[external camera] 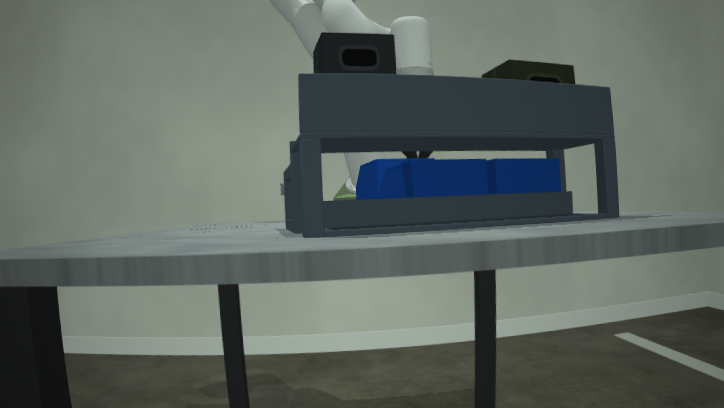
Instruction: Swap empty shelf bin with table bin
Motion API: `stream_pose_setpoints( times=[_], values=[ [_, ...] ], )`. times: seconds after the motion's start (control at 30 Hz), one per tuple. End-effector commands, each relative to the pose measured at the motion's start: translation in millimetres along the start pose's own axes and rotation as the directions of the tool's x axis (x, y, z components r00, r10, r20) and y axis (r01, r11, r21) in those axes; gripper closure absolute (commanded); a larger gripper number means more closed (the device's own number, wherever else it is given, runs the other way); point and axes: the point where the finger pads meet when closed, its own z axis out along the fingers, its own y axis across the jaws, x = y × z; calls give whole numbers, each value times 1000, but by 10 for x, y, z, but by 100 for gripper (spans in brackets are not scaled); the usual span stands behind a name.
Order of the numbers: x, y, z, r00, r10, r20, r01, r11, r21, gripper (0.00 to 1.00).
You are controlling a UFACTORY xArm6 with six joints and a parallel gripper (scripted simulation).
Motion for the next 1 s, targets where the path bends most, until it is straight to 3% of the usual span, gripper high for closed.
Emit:
stream_pose_setpoints(
  times=[0.0,0.17,0.57,0.97],
  values=[
    [3,-201,-3,1000,1,3,-1,1000,-2,100],
    [17,-387,2,1000,2,3,-2,1000,-2,100],
    [72,-1122,23,1000,4,3,-4,1000,-2,100],
    [83,-1263,27,1000,4,3,-4,1000,-2,100]
  ],
)
